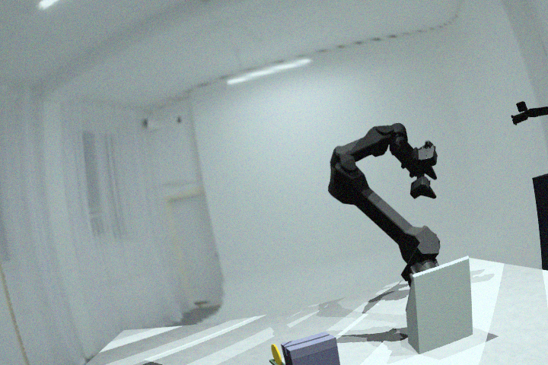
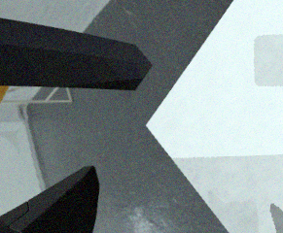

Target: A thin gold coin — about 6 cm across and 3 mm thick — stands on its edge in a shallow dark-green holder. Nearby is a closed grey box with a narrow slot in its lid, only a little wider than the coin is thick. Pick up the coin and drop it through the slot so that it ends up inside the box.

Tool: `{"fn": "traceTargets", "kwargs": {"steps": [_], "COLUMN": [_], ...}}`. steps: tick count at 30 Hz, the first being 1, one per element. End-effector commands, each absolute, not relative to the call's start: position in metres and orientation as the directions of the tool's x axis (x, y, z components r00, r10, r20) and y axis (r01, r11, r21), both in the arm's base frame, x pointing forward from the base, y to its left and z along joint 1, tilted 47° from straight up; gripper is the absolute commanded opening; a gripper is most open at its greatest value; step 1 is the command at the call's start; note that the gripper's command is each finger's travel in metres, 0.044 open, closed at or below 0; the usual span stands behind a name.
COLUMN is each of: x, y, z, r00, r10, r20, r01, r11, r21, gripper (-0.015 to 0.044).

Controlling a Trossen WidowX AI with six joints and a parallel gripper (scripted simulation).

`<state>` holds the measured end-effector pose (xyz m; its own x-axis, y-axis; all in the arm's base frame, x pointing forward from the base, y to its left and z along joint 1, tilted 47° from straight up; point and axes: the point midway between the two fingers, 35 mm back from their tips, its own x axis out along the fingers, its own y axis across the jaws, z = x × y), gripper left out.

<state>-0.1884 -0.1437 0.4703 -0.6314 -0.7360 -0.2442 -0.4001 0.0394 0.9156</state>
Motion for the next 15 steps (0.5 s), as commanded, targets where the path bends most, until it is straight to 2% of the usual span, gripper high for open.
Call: {"fn": "traceTargets", "kwargs": {"steps": [1,9,15], "x": [-0.188,-0.170,-0.128], "y": [-0.145,-0.215,-0.269], "z": [0.469,0.425,0.386], "r00": [-0.627,-0.414,-0.235], "r10": [-0.739,-0.815,-0.810], "r20": [-0.248,-0.406,-0.537], "r01": [-0.403,-0.459,-0.410], "r11": [0.035,-0.199,-0.418], "r21": [0.915,0.866,0.811], "gripper": [0.0374,0.0164,0.0161]}}
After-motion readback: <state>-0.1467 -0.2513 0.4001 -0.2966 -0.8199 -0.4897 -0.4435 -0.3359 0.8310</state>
